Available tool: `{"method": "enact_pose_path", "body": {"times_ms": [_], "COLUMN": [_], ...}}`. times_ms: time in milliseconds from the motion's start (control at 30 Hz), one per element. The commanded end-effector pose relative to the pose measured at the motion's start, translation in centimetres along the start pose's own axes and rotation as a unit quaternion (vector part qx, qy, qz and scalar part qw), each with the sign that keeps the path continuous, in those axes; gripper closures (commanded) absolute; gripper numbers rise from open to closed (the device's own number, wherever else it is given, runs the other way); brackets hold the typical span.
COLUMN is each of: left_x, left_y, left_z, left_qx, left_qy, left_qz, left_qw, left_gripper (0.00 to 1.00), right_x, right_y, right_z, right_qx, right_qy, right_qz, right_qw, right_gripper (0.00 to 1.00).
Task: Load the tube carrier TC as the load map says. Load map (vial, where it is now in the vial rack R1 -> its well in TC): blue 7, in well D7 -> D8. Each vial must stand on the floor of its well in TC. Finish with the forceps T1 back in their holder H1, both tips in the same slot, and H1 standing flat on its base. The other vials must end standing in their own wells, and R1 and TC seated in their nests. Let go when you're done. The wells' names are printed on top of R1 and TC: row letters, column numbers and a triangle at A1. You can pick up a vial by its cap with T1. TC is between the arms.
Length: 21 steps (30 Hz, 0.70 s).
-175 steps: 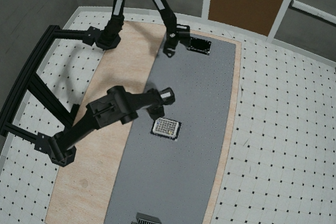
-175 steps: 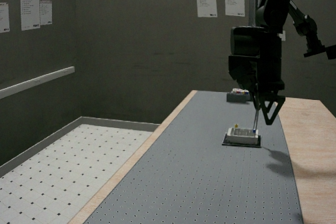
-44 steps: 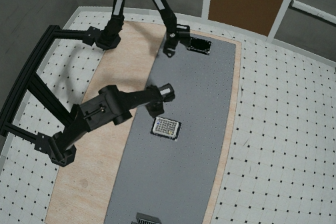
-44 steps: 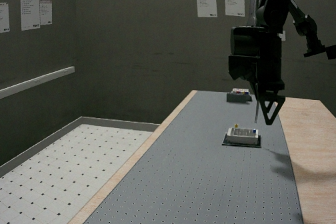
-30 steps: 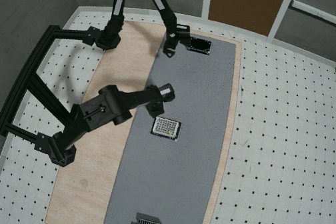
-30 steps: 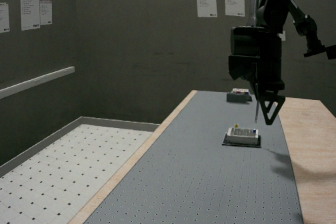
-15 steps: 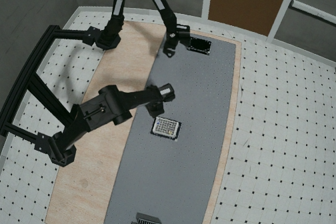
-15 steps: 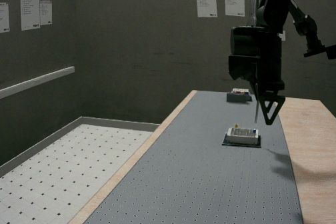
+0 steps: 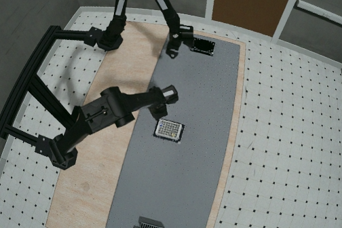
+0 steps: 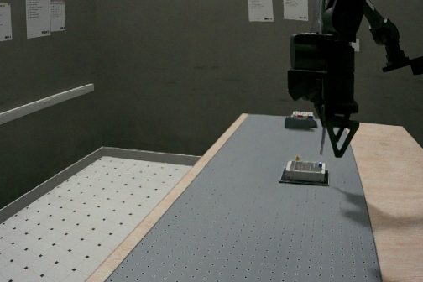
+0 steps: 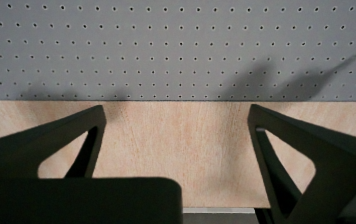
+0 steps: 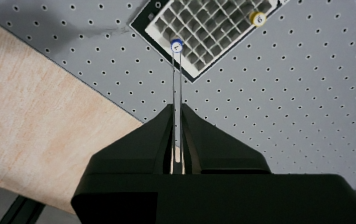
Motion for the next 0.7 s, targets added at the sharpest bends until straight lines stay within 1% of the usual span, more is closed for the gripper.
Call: {"method": "enact_pose_path", "body": {"times_ms": [0,300,667], "left_x": [0.7,0.7,0.7], "left_y": [0.0,0.0,0.0], "left_z": [0.2,0.2,0.2], "left_qx": [0.001,0.001,0.001], "left_qy": [-0.008,-0.008,-0.008], "left_qz": [-0.004,-0.004,-0.004], "left_qw": [1.0,1.0,1.0], "left_gripper": [0.0,0.0,0.0], "right_x": [0.3,-0.8,-0.8], "right_y": [-0.7,-0.4,-0.5], "right_z": [-1.2,-1.7,-1.8], "right_qx": [0.0,0.001,0.001], "right_qy": [0.0,0.009,0.007], "right_qz": [-0.005,-0.001,-0.002], "right_qw": [1.0,1.0,1.0], "right_gripper": [0.93,0.93,0.93]}}
Point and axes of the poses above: on each arm, the point where the finger pads meet when closed, its own z axis back along the fingers, its own y axis across the jaws, x = y × z, the point moved 5 cm from there along z, back along the fingers, and after that the axes turned 7 degrees about z, right-handed, at the moved point
